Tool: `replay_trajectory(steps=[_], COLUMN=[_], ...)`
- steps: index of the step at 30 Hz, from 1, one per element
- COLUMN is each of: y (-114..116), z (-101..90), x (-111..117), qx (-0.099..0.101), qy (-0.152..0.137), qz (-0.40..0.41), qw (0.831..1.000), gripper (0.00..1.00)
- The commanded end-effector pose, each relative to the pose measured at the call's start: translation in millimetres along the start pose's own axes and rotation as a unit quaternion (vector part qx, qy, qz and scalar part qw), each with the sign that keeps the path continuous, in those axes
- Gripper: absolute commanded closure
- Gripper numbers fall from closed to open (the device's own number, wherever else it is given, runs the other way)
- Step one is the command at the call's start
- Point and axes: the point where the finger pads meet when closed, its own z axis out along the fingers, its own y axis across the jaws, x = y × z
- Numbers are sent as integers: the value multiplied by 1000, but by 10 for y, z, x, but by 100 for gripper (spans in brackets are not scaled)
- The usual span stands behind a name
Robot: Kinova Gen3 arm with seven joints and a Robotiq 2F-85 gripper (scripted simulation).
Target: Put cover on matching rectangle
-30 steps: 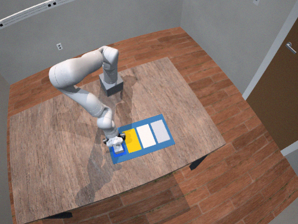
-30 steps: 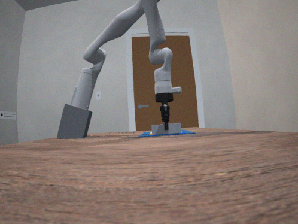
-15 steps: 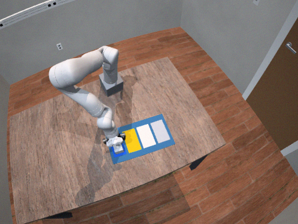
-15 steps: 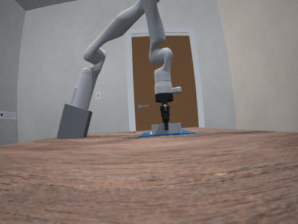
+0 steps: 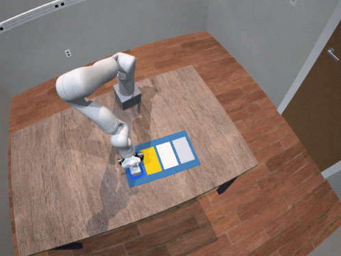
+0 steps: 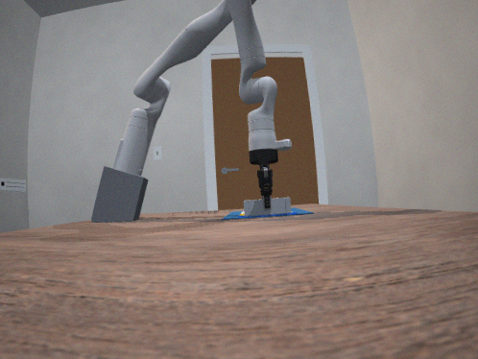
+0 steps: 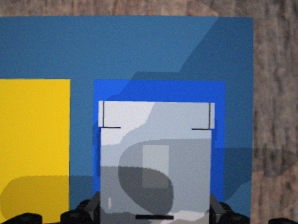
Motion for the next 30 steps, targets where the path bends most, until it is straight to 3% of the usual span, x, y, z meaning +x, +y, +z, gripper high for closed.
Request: replay_trajectory(steps=[1,18,19,30], y=[27,27,27,27], z=[4,4,4,4], x=[6,6,6,6], qx=[-1,-1,-1,-1], qy=[0,0,0,0], qz=[3,3,3,3], qw=[1000,1000,1000,1000], gripper=[100,100,0,0])
